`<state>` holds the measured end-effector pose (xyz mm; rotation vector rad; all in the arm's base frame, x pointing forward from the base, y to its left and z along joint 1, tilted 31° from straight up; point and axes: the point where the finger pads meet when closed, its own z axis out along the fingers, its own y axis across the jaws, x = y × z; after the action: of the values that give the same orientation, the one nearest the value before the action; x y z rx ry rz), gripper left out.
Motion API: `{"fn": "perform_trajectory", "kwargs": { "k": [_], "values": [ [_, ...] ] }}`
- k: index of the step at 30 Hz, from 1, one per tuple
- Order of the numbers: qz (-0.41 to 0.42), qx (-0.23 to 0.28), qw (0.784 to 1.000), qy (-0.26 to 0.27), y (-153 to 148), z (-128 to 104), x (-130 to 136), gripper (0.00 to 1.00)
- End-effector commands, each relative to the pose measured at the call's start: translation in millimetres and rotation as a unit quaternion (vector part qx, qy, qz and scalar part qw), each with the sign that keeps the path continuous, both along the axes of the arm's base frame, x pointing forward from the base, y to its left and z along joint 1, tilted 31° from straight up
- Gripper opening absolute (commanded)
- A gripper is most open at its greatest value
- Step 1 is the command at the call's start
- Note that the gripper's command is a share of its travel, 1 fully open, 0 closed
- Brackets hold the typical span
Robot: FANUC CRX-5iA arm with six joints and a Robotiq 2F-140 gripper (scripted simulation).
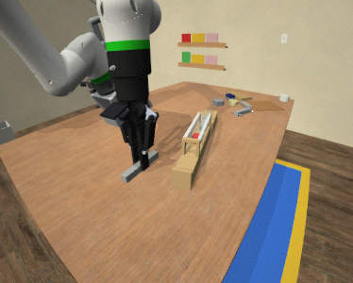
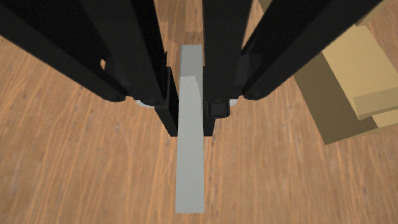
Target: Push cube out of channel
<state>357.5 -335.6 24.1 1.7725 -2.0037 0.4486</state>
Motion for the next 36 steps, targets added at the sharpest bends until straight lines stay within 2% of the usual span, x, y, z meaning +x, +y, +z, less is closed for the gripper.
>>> {"fn": "perform_trajectory", "kwargs": {
  "k": [1, 14, 17, 25, 28, 36],
  "values": [
    [0.000, 0.000, 1.000, 0.000, 0, 0, 0, 0.10],
    [0.000, 0.000, 1.000, 0.000, 2, 4, 1, 0.10],
    [0.000, 0.000, 1.000, 0.000, 12, 21, 3, 0.10],
    [0.000, 0.000, 1.000, 0.000, 53, 91, 11, 0.10],
    [0.000, 0.000, 1.000, 0.000, 58, 98, 12, 0.10],
    [0.000, 0.000, 1.000, 0.000, 58, 98, 12, 0.10]
  ]
}}
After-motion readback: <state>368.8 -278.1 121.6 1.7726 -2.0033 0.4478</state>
